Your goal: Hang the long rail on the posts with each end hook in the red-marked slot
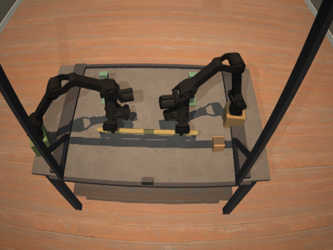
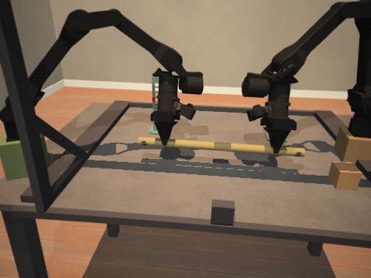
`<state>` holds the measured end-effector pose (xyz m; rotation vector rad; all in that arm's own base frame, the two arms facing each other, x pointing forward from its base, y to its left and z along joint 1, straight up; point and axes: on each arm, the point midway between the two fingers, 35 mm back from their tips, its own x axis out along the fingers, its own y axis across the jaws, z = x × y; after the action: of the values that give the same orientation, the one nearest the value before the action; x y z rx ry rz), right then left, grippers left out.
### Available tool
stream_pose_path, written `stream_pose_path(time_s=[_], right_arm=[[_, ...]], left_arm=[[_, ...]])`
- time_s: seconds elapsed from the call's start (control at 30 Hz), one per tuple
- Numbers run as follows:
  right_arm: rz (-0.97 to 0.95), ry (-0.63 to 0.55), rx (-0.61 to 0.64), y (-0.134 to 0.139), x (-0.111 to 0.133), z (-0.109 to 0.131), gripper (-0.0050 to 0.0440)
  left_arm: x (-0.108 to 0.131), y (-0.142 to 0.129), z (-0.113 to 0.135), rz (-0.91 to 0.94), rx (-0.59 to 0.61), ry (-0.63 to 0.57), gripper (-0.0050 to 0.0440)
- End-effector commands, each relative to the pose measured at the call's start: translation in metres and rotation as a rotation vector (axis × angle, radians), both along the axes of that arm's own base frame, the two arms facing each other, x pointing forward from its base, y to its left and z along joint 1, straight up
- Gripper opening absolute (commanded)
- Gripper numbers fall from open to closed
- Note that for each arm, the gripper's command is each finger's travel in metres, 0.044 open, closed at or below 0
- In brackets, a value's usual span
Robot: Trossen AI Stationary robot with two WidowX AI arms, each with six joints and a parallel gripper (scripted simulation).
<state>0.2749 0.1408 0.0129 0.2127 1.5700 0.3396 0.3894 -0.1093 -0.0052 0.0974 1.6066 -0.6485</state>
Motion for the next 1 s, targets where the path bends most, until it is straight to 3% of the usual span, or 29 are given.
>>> stream_pose_path(time_s=[0.0, 0.33, 0.97], right_arm=[[0.006, -0.027, 0.022, 0.002, 0.001, 0.010, -0.0050], [0.006, -0.027, 0.022, 0.002, 0.001, 0.006, -0.0050], [0.006, -0.026, 0.021, 0.001, 0.000, -0.040, -0.0050]], left_arm=[[0.007, 0.000, 0.013, 0.002, -0.015, -0.029, -0.0050], [0.007, 0.000, 0.009, 0.002, -0.015, -0.029, -0.0050], [0.010, -0.001, -0.044, 0.002, -0.015, -0.029, -0.0050]])
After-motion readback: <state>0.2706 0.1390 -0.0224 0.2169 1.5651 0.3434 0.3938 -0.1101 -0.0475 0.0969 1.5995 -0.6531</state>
